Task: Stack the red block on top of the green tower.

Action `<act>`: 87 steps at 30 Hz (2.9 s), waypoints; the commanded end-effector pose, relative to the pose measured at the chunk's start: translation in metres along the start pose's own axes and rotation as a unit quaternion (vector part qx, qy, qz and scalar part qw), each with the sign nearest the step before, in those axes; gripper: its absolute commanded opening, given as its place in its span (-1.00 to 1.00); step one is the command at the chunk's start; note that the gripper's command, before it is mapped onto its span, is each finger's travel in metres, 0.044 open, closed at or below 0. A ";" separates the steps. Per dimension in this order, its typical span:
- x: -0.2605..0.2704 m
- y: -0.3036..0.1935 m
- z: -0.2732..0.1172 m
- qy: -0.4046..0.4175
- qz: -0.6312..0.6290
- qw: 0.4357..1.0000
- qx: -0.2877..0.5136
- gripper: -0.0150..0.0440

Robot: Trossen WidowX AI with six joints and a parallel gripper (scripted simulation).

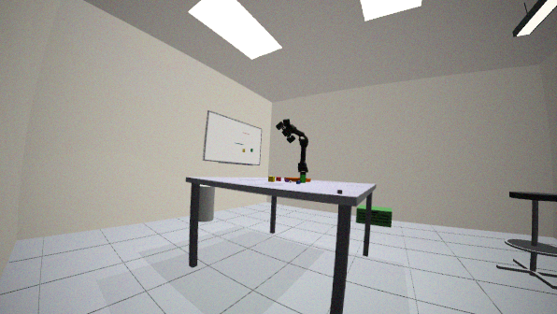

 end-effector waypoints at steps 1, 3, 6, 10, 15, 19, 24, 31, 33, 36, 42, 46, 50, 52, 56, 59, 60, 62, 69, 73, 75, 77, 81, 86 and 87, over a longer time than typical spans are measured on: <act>0.033 -0.052 -0.003 0.054 0.136 0.985 0.096 1.00; 0.052 -0.079 -0.009 0.077 0.210 0.963 0.152 1.00; 0.079 -0.116 -0.023 0.099 0.307 0.918 0.231 1.00; 0.114 -0.157 -0.046 0.116 0.420 0.837 0.330 1.00; 0.159 -0.194 -0.085 0.124 0.538 0.706 0.443 1.00; 0.187 -0.207 -0.111 0.126 0.594 0.615 0.503 1.00; 0.210 -0.216 -0.136 0.115 0.638 0.517 0.559 1.00; 0.217 -0.211 -0.142 0.113 0.646 0.495 0.570 1.00; 0.220 -0.213 -0.141 0.113 0.646 0.495 0.570 1.00; 0.231 -0.219 -0.136 0.113 0.646 0.495 0.570 1.00; 0.261 -0.231 -0.126 0.113 0.646 0.495 0.570 1.00; 0.263 -0.231 -0.125 0.113 0.646 0.495 0.570 1.00; 0.266 -0.233 -0.124 0.113 0.646 0.495 0.570 1.00; 0.268 -0.234 -0.123 0.113 0.646 0.495 0.570 1.00; 0.274 -0.237 -0.120 0.113 0.646 0.495 0.570 1.00; 0.278 -0.239 -0.119 0.113 0.646 0.495 0.570 1.00; 0.279 -0.240 -0.118 0.113 0.646 0.495 0.570 1.00; 0.282 -0.241 -0.117 0.113 0.646 0.495 0.570 1.00; 0.292 -0.246 -0.114 0.113 0.646 0.495 0.570 1.00; 0.298 -0.248 -0.112 0.113 0.646 0.495 0.570 1.00; 0.300 -0.249 -0.111 0.113 0.646 0.495 0.570 1.00; 0.300 -0.249 -0.111 0.113 0.646 0.495 0.570 1.00; 0.300 -0.249 -0.111 0.113 0.646 0.495 0.570 1.00; 0.300 -0.249 -0.111 0.113 0.646 0.495 0.570 1.00; 0.300 -0.249 -0.111 0.113 0.646 0.495 0.570 1.00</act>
Point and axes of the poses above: the point midway between the two fingers, 35 mm back from their tips, its own z axis out along the fingers, its own x axis across the jaws, y = z × x, the point moved 5 cm from there along -z, back along the fingers, and after that the axes turned 14 degrees about -z, right-handed, at the moved point
